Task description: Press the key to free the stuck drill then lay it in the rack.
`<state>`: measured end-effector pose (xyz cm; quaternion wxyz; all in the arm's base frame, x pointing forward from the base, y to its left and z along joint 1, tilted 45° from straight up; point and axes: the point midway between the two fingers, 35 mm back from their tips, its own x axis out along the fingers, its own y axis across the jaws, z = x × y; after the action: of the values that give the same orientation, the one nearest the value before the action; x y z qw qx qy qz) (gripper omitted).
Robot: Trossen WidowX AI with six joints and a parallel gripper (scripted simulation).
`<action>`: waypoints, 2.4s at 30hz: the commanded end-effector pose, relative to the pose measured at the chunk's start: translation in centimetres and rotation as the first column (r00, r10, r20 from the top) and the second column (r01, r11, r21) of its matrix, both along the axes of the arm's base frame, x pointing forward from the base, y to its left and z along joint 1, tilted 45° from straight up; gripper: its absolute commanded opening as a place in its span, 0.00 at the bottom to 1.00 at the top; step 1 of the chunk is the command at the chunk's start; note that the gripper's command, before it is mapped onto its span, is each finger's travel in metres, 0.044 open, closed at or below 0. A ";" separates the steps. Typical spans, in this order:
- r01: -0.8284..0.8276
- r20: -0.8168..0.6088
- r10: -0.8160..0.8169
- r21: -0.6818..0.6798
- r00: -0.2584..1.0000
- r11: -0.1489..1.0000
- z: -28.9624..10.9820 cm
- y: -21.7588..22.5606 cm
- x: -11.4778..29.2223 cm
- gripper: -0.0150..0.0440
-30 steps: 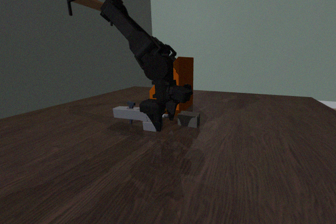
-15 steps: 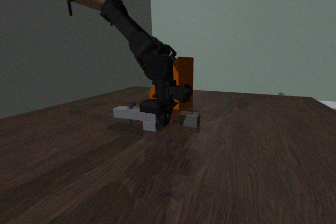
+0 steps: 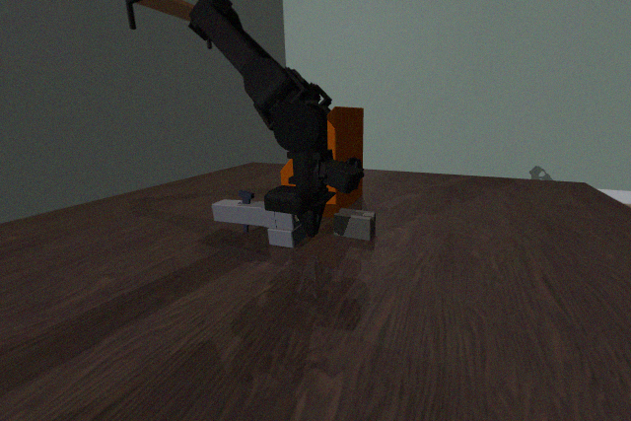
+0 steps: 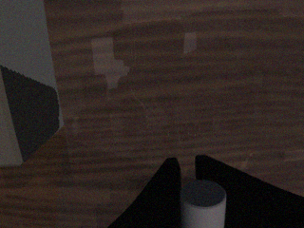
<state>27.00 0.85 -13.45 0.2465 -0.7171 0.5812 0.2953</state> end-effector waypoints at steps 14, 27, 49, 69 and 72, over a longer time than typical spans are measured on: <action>-0.002 -0.001 0.002 -0.002 1.000 1.000 -1.5 1.6 -0.2 0.25; -0.002 -0.001 0.002 0.000 1.000 1.000 -2.7 2.9 -0.5 0.25; -0.002 -0.001 0.002 -0.001 1.000 1.000 -2.4 2.5 -0.4 1.00; -0.002 -0.001 0.002 -0.002 1.000 1.000 -2.3 1.8 -0.3 1.00; -0.002 -0.001 0.002 -0.002 1.000 1.000 -2.2 1.7 -0.3 1.00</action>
<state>26.64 2.78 -15.82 0.2462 -0.7171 0.5805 0.2970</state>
